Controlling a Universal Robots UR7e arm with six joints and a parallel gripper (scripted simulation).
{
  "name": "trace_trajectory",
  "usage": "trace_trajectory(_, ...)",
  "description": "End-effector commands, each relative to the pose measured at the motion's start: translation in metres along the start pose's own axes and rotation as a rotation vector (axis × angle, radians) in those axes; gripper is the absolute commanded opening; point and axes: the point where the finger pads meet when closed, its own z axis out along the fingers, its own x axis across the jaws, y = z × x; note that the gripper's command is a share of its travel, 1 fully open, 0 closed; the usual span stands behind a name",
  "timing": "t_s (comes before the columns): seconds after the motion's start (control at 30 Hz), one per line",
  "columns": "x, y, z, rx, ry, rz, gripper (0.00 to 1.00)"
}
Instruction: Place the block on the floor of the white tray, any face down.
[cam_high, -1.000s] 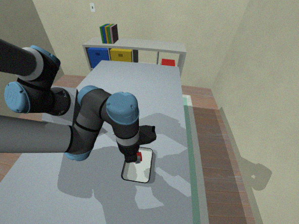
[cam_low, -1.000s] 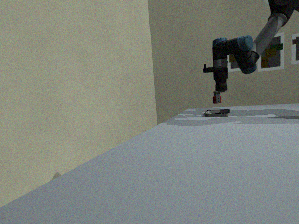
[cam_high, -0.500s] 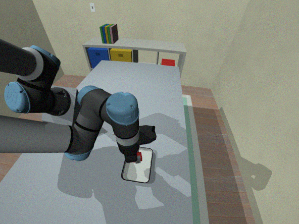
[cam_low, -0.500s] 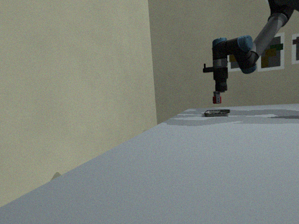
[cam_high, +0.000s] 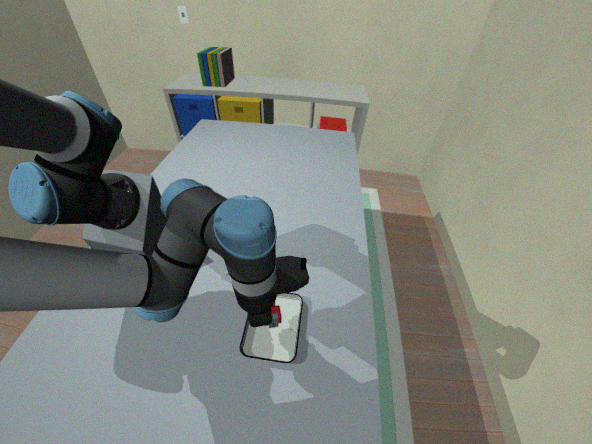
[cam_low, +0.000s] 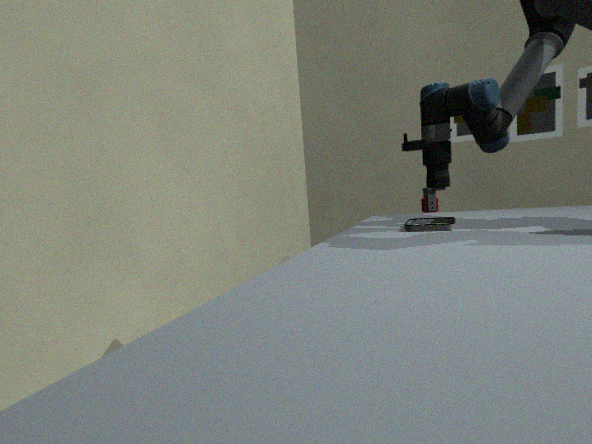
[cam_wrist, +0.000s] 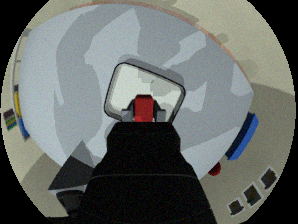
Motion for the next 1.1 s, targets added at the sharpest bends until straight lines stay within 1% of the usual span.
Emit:
trace_trajectory(0.0,-0.001,0.0,0.019,0.001,-0.001,-0.003,0.0)
trace_trajectory(0.1,-0.001,0.0,0.022,0.001,-0.001,-0.002,0.0)
trace_trajectory(0.27,0.001,-0.001,0.033,0.002,0.001,-0.001,0.0)
trace_trajectory(0.4,0.001,-0.002,0.038,0.003,0.001,0.0,0.0)
trace_trajectory(1.07,0.001,-0.002,0.038,0.004,0.003,-0.001,0.0)
